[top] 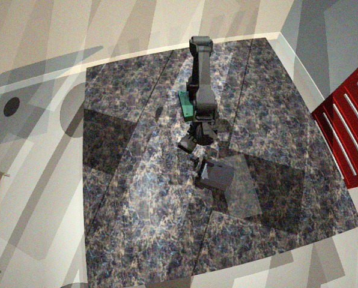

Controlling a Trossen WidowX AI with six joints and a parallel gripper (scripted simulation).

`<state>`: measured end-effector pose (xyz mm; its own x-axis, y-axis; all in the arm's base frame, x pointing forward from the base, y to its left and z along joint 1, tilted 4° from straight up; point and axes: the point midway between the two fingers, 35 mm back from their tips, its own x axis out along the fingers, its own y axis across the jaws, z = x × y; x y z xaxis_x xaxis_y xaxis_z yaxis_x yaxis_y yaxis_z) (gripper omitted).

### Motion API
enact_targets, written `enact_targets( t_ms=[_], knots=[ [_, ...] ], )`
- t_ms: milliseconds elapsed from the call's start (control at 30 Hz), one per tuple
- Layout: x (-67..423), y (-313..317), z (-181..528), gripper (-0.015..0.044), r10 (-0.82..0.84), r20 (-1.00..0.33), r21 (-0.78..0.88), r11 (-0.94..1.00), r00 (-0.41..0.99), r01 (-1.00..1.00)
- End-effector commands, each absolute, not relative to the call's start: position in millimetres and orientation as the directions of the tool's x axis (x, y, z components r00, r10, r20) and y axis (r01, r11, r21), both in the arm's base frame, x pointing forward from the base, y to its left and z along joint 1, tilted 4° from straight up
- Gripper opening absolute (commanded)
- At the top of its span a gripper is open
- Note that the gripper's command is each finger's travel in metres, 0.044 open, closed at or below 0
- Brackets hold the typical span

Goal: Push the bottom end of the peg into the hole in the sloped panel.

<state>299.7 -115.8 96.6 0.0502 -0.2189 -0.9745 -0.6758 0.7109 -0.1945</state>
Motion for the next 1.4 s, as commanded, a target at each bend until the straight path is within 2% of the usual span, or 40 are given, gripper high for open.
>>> enact_targets(
  t_ms=[0, 1367],
  knots=[
    [300.0, -110.6, 94.5, 0.0, -0.237, -0.97, -0.202, 0.668, 0.054, -0.716],
    [319.3, -69.4, 95.7, 0.0, -0.37, -0.912, -0.278, 0.241, 0.177, -0.93]
  ],
)
